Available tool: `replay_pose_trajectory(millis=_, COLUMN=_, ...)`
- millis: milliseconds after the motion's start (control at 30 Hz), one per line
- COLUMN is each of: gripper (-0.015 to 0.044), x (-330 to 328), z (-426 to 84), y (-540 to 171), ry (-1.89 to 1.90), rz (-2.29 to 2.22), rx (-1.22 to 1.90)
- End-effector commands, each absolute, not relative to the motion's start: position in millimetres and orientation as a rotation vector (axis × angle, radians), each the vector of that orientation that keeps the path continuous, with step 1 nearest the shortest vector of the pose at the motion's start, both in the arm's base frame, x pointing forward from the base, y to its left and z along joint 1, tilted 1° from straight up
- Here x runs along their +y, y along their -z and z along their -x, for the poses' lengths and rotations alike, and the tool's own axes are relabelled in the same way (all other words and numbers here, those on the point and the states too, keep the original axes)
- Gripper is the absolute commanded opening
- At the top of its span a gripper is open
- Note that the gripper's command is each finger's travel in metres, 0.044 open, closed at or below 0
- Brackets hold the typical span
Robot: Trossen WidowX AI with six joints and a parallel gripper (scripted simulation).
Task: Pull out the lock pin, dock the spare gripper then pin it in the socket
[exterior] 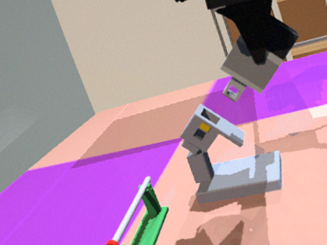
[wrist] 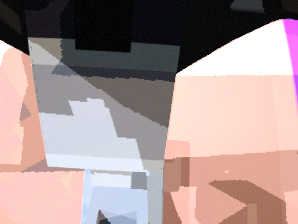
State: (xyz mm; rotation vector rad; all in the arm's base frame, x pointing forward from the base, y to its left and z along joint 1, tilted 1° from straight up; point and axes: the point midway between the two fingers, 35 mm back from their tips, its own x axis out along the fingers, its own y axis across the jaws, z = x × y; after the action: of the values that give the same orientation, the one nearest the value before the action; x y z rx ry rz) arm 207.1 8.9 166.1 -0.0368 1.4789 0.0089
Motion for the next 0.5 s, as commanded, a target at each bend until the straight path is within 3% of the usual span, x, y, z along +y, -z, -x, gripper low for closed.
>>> replay_pose_trajectory(millis=0, gripper=0.0, x=11.7, z=-214.8, y=-168.7, ry=-0.021, rz=0.034, rx=1.459)
replay_pose_trajectory(millis=467, gripper=0.0, x=10.6, z=-225.7, y=-155.3, ry=-0.023, rz=0.034, rx=1.453)
